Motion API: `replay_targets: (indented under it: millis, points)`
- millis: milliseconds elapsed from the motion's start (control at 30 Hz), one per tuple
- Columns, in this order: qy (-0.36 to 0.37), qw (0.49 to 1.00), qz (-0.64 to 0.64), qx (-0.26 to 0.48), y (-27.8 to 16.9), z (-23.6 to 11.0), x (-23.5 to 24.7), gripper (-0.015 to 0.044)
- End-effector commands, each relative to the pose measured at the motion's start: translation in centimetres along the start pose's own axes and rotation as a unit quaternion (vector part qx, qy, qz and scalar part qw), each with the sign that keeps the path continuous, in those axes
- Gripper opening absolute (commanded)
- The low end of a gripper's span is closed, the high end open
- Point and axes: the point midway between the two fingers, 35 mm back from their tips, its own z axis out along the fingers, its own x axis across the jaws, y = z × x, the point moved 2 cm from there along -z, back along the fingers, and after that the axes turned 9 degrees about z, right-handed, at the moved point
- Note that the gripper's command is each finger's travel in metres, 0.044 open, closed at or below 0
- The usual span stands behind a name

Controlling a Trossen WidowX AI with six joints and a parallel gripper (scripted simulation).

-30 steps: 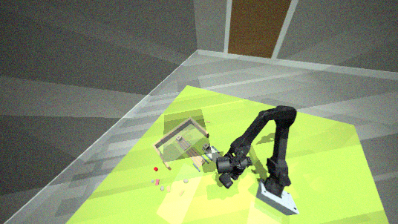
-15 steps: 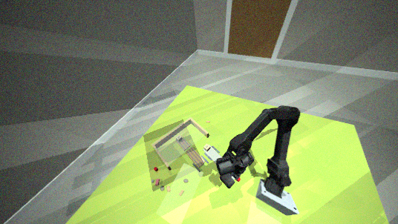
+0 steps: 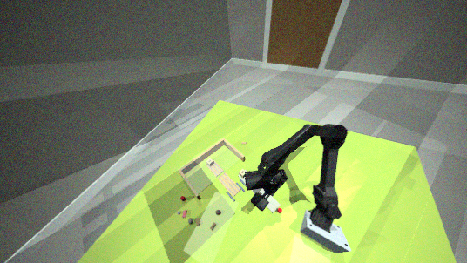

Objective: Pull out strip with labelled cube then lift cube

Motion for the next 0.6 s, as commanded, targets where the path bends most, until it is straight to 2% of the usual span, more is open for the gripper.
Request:
replay_targets:
  millis: [0,567]
  points:
    - [-0.002,1.0,-0.004,-0.002,1.5,-0.2,0.1,0.044]
    - [-0.002,1.0,-0.003,-0.003,7.5,-0.9,0.7,0.044]
